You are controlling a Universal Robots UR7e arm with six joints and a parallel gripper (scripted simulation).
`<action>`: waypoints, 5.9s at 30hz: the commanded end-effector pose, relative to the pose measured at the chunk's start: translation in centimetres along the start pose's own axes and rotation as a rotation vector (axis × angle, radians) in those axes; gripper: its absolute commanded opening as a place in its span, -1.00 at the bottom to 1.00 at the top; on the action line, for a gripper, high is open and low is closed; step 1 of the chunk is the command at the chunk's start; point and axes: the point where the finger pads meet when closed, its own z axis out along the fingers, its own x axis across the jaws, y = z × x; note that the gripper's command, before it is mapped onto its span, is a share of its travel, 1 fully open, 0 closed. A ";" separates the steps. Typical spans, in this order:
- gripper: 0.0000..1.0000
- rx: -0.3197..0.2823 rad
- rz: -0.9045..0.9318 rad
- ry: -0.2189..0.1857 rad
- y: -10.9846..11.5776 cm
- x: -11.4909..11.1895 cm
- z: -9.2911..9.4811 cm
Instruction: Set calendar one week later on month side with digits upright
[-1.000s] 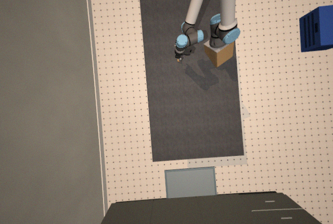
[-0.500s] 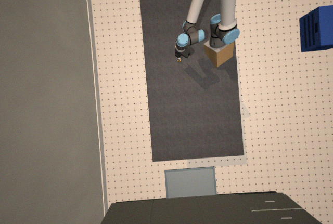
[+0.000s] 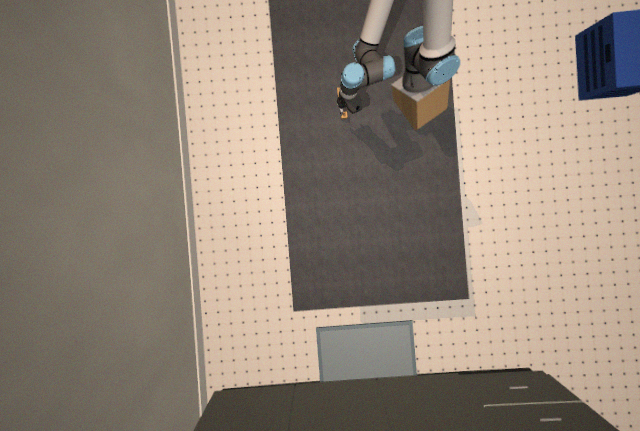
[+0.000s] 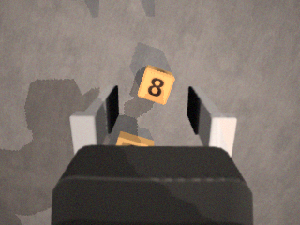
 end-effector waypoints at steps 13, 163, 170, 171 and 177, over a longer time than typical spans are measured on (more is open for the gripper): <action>1.00 0.000 0.266 0.001 0.4 0.1 0.1; 0.74 0.000 0.271 0.001 0.3 0.2 5.7; 0.74 0.000 0.271 0.001 0.3 0.2 6.7; 0.74 0.000 0.271 0.001 0.3 0.2 6.9; 0.74 0.000 0.271 0.001 0.3 0.2 7.5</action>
